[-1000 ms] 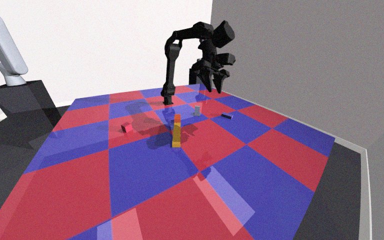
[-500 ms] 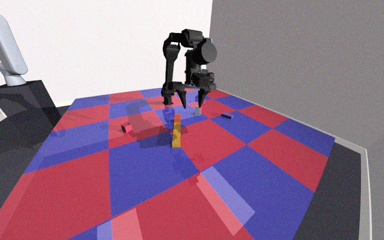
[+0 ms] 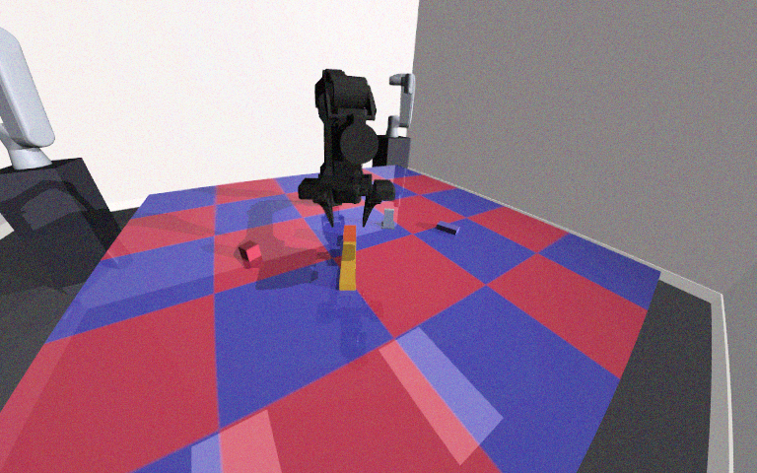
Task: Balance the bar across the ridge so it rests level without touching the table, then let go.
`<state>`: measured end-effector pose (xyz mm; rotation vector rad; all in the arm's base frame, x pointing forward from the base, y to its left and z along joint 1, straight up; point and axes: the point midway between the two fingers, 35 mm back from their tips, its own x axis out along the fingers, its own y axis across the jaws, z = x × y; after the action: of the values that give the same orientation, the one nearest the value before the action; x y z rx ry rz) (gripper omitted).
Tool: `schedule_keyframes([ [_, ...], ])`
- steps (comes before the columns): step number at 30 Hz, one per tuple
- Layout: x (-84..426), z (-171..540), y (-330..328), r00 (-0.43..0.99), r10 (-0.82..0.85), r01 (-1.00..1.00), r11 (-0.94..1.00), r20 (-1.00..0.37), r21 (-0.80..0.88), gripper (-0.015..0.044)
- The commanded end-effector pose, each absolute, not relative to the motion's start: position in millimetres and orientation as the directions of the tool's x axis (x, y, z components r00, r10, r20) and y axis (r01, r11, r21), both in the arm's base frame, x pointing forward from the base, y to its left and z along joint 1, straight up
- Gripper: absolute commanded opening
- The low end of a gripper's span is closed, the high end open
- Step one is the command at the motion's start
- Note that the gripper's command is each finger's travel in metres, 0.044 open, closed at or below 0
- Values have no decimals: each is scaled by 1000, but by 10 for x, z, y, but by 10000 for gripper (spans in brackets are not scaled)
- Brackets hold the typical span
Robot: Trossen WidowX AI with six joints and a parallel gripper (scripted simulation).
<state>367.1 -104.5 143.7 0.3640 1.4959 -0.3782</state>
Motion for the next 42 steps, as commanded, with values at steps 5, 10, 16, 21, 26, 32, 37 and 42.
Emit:
schedule_keyframes([
  [5,3681,1198,-1045,30,-8,471,882,-1000,7,315],
  [10,3683,861,-1045,30,-8,471,882,-1000,7,315],
  [16,3677,761,-1043,30,-8,471,882,-1000,7,315],
  [21,3680,711,-1044,30,-8,471,882,-1000,7,315],
  [26,3683,629,-1045,30,-8,471,882,-1000,7,315],
  [32,3684,530,-1045,30,-8,471,882,-1000,7,315],
  [37,3683,506,-1045,30,-8,471,882,-1000,7,315],
  [42,3683,506,-1045,30,-8,471,882,-1000,7,315],
])
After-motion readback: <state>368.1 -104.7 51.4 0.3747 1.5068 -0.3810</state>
